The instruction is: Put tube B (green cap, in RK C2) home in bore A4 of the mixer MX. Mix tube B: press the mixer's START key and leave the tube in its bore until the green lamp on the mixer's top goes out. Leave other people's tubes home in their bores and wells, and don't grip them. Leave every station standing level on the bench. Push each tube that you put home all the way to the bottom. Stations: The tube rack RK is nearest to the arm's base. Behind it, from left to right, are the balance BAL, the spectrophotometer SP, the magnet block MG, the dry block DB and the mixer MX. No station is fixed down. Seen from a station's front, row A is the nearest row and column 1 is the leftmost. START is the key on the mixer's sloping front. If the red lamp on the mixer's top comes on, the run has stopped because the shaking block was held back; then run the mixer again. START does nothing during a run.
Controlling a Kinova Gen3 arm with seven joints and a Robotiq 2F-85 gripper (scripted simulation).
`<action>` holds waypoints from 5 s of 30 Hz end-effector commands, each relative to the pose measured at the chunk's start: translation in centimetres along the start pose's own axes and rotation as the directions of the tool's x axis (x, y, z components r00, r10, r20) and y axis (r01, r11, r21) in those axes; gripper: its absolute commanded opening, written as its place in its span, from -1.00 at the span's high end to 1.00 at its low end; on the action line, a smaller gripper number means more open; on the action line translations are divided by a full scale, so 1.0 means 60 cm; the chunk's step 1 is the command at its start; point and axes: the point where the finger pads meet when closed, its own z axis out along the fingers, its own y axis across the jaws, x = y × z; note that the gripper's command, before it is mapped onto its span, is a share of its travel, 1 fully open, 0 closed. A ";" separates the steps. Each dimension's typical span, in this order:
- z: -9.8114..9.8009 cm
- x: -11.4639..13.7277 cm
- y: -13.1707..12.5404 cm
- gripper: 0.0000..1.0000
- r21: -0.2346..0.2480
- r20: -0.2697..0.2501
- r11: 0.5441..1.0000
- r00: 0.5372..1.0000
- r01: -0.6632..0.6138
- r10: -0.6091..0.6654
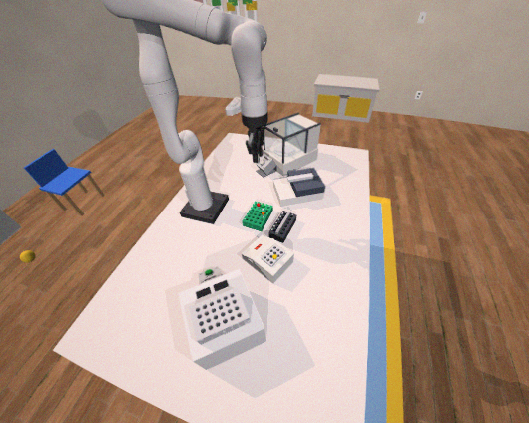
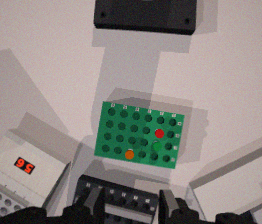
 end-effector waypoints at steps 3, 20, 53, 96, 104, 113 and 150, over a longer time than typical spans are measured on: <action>-0.001 0.000 0.000 0.17 -0.001 0.002 0.999 0.999 -0.051 0.051; 0.044 0.000 0.001 0.17 -0.001 -0.206 0.990 0.969 -0.142 0.139; 0.205 -0.001 0.006 0.17 -0.001 -0.206 0.990 0.969 -0.142 0.139; 0.324 0.002 0.054 0.17 -0.001 -0.206 0.990 0.969 -0.142 0.139; 0.326 0.002 0.054 0.17 -0.001 -0.206 0.990 0.969 -0.142 0.139; 0.341 0.001 0.054 0.17 -0.001 -0.206 0.990 0.969 -0.142 0.139; 0.387 0.001 0.055 0.17 -0.001 -0.206 0.990 0.969 -0.142 0.139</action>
